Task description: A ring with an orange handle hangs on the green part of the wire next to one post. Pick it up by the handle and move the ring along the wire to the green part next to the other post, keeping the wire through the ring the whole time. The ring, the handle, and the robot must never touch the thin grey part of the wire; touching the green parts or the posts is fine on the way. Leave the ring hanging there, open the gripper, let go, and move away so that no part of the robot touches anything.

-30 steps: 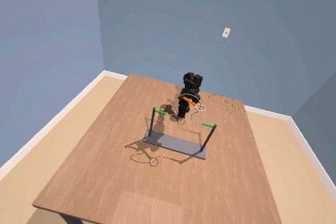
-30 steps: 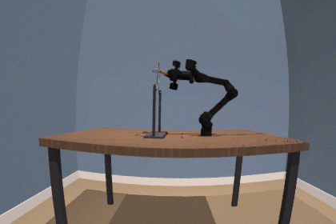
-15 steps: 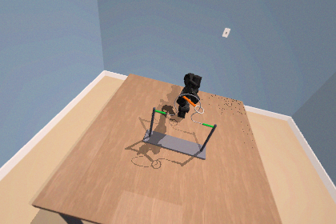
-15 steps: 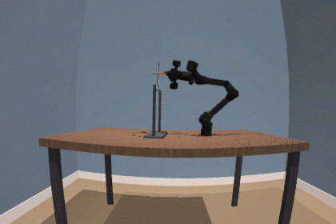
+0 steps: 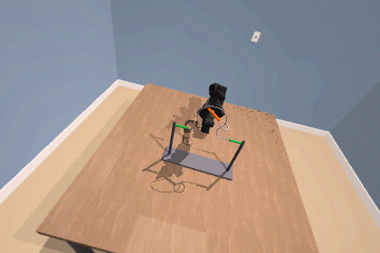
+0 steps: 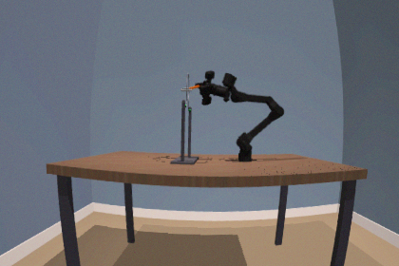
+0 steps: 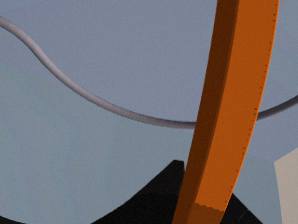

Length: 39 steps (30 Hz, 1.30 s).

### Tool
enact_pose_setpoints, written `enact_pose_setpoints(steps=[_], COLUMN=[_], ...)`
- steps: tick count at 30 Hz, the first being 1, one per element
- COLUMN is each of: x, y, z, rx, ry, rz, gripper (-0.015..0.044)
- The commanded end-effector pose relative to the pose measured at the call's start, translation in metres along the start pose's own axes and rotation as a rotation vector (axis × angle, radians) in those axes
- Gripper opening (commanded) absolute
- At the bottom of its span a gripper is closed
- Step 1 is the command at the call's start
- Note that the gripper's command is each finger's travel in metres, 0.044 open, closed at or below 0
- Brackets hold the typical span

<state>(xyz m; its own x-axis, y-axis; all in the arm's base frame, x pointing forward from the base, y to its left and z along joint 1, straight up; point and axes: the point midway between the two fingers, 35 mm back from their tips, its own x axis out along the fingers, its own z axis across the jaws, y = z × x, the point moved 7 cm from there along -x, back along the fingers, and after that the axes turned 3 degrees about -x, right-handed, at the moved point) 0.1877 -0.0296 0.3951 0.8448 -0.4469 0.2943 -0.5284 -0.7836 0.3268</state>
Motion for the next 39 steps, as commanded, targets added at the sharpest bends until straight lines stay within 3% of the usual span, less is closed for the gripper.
enact_pose_setpoints(steps=[1, 21, 39], x=[0.000, 0.001, -0.001], y=[0.000, 0.003, 0.005], z=[0.001, 0.007, 0.039], rx=[-0.045, -0.183, -0.031], ry=[0.027, 0.107, 0.019], rz=[-0.006, -0.017, 0.000], gripper=[-0.0150, -0.0150, -0.0150])
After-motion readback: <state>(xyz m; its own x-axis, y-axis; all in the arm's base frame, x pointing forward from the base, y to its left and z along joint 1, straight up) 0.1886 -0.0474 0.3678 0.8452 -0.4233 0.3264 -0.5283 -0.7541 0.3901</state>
